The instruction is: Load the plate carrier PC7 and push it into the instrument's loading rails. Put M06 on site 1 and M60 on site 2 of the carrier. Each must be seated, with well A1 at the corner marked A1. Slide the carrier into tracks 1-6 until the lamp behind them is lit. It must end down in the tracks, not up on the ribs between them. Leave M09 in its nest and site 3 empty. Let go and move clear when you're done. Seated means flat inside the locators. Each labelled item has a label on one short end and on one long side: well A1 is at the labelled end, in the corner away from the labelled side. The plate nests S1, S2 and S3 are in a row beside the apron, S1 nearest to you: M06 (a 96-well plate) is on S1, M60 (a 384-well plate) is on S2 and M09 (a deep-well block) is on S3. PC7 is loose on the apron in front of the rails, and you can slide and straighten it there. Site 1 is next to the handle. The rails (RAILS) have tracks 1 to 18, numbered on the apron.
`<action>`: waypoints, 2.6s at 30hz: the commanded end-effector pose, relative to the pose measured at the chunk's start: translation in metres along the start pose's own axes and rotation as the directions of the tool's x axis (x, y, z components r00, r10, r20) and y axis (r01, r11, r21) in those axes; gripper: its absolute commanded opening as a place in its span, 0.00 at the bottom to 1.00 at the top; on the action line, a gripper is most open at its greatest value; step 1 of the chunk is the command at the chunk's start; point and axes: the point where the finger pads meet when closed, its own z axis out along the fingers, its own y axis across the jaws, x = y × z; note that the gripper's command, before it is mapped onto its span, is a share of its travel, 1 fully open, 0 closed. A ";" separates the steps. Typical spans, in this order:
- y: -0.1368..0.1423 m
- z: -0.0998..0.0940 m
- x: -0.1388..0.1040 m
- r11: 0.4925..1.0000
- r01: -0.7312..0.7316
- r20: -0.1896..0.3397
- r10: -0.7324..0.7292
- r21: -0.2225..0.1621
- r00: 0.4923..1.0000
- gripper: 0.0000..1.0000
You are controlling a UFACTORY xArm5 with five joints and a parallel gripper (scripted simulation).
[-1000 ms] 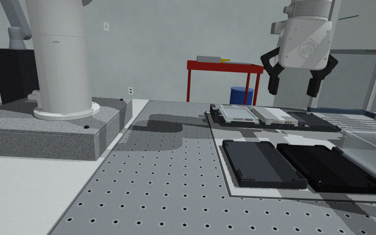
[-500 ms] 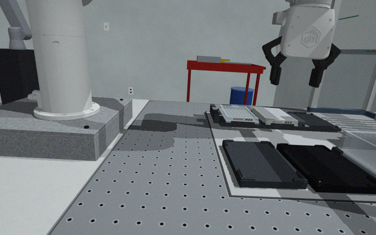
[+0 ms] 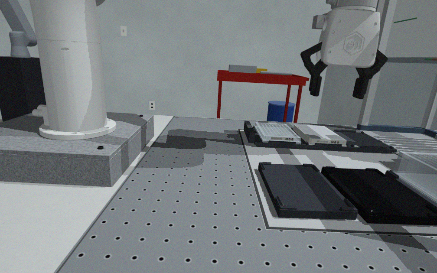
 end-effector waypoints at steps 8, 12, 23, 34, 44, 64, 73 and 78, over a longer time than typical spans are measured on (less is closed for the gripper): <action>0.002 -0.001 0.051 1.000 -0.001 -0.001 0.001 -0.003 1.000 1.00; 0.002 -0.001 0.071 1.000 -0.001 -0.001 0.001 -0.002 1.000 1.00; 0.002 -0.001 0.116 1.000 -0.001 -0.001 0.001 -0.001 1.000 1.00; 0.002 0.000 0.166 1.000 -0.001 -0.002 0.001 -0.001 1.000 1.00; 0.002 0.000 0.171 1.000 -0.001 -0.002 0.001 0.000 1.000 1.00; 0.002 0.018 0.171 1.000 -0.001 -0.002 0.001 0.000 1.000 1.00; 0.002 0.030 0.171 1.000 -0.001 -0.002 0.001 0.000 1.000 1.00; 0.002 0.038 0.171 1.000 -0.001 -0.002 0.001 0.000 1.000 1.00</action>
